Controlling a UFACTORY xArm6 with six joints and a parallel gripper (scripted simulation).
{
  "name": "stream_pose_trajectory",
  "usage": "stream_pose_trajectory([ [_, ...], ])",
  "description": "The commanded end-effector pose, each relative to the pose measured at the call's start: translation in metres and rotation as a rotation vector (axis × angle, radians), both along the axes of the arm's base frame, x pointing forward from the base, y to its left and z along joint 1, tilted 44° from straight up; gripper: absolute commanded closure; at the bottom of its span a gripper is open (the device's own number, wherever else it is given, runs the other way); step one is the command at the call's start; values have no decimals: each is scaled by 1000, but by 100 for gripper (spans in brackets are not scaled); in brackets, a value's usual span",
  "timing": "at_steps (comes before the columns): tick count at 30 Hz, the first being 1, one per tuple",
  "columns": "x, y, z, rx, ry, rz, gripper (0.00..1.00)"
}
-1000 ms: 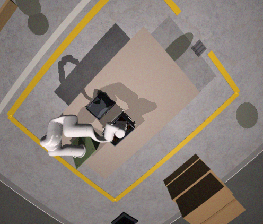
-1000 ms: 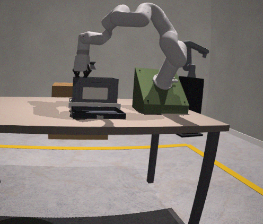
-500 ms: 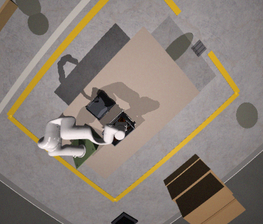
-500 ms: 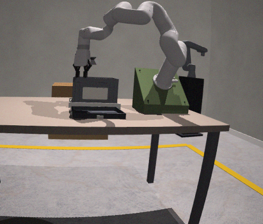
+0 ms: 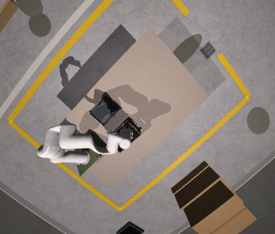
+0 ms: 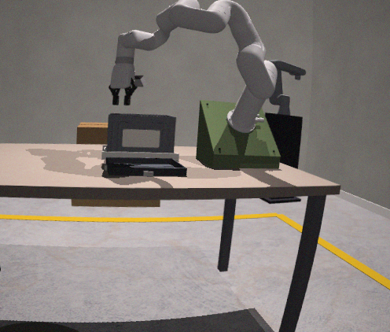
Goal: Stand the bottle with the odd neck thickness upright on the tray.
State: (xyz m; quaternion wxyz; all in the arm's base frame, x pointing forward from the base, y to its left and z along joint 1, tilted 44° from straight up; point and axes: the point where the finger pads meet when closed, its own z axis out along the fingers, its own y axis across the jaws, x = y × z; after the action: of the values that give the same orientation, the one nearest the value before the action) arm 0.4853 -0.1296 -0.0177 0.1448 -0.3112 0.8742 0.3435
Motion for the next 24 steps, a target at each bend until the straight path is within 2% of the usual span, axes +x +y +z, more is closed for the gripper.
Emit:
stream_pose_trajectory([
  [1,1,-6,6,-2,-3,-1,35],
  [12,0,-9,9,-2,-3,-1,35],
  [13,0,-9,9,-2,-3,-1,100],
  [24,0,-9,9,-2,-3,-1,100],
])
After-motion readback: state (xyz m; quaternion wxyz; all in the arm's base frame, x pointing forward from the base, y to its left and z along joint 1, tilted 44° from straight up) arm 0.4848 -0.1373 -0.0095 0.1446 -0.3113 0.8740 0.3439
